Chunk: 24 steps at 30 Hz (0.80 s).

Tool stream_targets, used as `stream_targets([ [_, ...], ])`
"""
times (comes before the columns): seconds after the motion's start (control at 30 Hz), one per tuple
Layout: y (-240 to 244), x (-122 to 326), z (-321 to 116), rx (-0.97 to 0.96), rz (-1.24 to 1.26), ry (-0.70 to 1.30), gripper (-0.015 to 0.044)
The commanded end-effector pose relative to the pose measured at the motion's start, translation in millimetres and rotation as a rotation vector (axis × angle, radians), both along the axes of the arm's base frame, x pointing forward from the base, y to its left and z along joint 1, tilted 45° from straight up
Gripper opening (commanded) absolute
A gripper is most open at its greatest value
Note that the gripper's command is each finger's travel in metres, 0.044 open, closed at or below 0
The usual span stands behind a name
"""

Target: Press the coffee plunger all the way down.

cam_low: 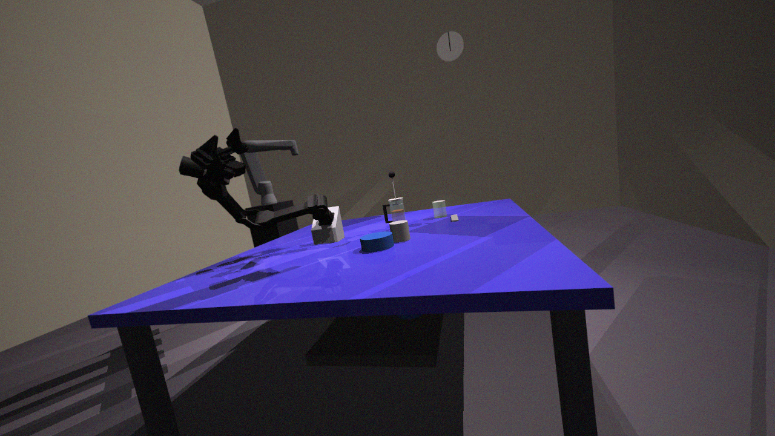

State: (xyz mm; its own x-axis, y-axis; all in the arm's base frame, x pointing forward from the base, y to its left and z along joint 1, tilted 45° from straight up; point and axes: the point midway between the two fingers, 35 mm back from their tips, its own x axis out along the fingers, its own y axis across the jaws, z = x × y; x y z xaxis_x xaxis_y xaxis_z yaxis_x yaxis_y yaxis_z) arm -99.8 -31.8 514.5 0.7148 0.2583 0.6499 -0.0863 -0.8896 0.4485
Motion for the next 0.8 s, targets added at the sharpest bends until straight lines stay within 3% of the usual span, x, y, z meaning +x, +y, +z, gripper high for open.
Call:
stream_targets([
  [0.0,0.2,3.1,0.6,-0.006,-0.004,0.005,0.0426],
  [0.33,32.6,113.5,7.8,-0.316,-0.097,0.146,0.044],
  [0.77,104.4,233.4,-43.1,-0.815,-0.122,0.29,0.044],
])
